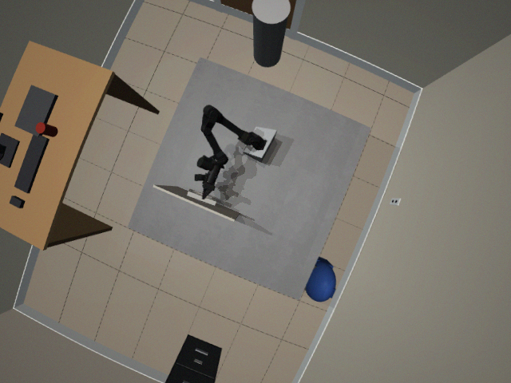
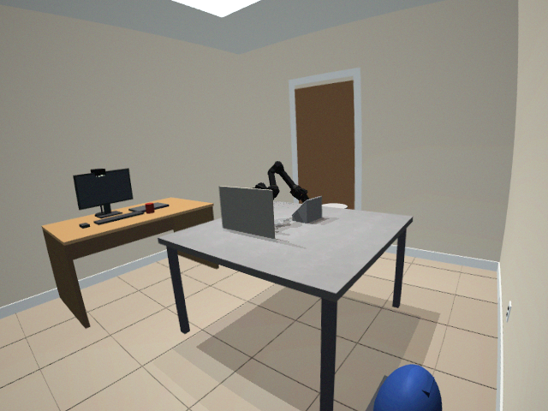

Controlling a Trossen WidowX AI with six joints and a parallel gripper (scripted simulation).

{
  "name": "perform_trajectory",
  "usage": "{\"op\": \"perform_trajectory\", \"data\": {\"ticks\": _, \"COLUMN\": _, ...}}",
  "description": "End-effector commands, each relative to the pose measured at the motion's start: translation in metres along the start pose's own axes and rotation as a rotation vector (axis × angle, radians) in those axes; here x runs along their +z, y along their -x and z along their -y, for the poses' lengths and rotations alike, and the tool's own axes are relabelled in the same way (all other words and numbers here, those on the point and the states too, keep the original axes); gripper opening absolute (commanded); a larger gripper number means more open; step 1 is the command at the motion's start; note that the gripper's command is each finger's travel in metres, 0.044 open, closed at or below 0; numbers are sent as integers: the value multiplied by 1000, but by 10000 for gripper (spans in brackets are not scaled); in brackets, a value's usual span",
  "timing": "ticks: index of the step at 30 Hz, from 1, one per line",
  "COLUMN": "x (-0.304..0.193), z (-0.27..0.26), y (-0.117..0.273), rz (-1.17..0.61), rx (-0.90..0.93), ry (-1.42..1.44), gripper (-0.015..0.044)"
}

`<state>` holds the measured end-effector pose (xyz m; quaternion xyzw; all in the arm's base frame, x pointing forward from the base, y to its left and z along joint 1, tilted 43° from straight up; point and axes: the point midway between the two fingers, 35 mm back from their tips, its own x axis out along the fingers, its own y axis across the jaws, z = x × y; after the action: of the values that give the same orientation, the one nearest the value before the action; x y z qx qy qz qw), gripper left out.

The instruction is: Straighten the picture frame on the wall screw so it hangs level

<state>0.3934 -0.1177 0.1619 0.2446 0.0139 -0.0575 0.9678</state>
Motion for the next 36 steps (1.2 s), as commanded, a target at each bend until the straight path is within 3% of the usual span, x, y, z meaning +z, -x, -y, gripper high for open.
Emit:
{"op": "perform_trajectory", "data": {"ticks": 1, "x": 1, "z": -1, "y": 0, "rz": 1, "rx": 8, "ry": -1, "gripper": 0}}
{"op": "perform_trajectory", "data": {"ticks": 36, "x": 8, "z": -3, "y": 0, "rz": 1, "rx": 8, "ry": 0, "gripper": 0}}
